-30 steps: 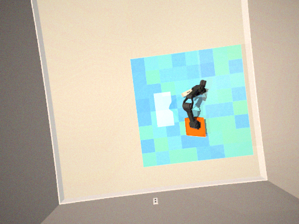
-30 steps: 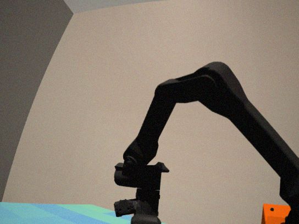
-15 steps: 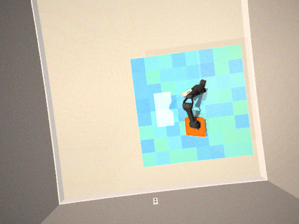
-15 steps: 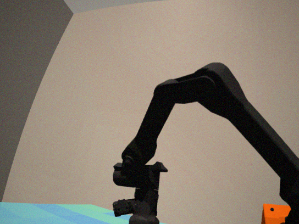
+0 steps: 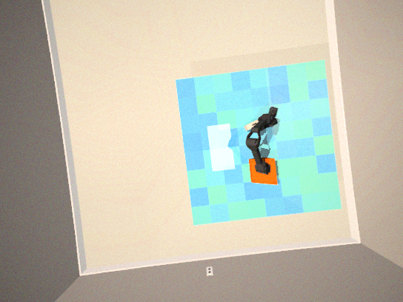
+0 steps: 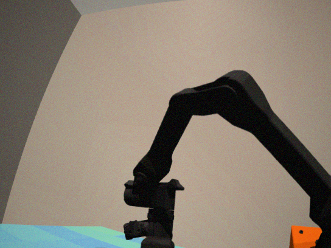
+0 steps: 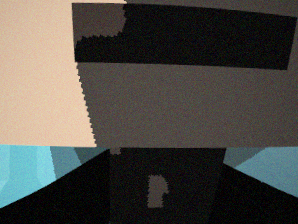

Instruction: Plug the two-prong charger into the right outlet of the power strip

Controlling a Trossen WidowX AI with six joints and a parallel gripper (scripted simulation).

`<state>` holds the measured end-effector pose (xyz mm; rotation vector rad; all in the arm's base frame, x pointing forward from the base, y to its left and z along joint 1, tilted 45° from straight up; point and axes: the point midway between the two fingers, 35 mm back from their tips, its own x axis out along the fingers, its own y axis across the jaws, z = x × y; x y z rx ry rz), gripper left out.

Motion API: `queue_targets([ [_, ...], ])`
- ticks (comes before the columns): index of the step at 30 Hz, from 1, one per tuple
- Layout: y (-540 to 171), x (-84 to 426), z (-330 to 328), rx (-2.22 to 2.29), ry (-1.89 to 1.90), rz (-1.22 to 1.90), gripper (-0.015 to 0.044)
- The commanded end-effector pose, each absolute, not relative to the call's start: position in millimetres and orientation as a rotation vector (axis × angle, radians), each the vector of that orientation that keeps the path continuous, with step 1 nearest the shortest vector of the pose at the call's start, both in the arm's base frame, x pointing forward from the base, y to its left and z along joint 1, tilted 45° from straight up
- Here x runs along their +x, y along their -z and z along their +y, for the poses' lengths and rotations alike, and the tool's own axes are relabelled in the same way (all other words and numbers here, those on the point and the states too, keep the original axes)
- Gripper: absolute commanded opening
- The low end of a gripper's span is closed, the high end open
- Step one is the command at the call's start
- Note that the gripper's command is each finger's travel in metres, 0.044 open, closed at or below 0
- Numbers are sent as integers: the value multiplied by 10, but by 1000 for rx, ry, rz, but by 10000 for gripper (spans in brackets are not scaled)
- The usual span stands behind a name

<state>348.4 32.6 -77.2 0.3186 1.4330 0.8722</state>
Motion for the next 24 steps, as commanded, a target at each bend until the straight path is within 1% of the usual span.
queue_targets([
  [1,750,3621,376,297,-880,1397,0],
  [24,753,3616,379,297,-881,1397,0],
])
